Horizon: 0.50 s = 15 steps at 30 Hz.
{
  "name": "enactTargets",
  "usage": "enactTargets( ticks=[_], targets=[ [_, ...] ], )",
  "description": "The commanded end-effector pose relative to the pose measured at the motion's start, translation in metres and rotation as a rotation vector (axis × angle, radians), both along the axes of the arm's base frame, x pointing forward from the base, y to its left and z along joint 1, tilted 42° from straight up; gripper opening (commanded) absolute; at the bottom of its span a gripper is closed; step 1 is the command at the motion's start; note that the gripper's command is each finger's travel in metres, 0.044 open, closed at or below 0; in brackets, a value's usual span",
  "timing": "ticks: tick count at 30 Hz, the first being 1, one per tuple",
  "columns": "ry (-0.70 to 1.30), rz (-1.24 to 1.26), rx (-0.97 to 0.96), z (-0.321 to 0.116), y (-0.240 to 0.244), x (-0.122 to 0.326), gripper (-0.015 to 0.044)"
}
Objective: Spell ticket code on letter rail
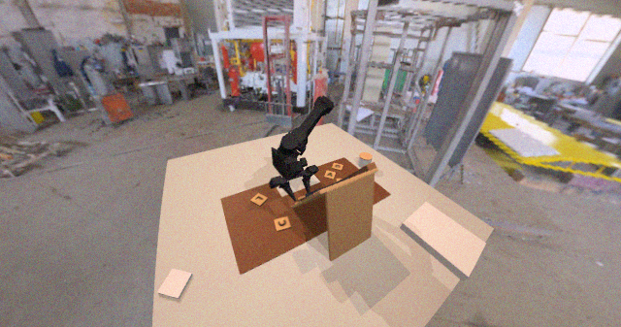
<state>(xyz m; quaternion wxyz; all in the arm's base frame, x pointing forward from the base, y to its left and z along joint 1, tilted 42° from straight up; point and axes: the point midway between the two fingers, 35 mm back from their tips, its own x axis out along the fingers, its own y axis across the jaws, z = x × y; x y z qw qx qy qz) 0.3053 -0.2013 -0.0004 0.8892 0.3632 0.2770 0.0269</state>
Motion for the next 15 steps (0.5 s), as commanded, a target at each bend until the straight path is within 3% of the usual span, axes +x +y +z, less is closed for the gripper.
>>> enactTargets(
  ticks=[1, 15],
  targets=[
    [0.002, -0.003, 0.0, 0.0017, 0.0015, 0.0006, 0.0],
    [0.002, -0.003, 0.0, 0.0064, 0.0067, 0.0017, 0.0]
  ],
)
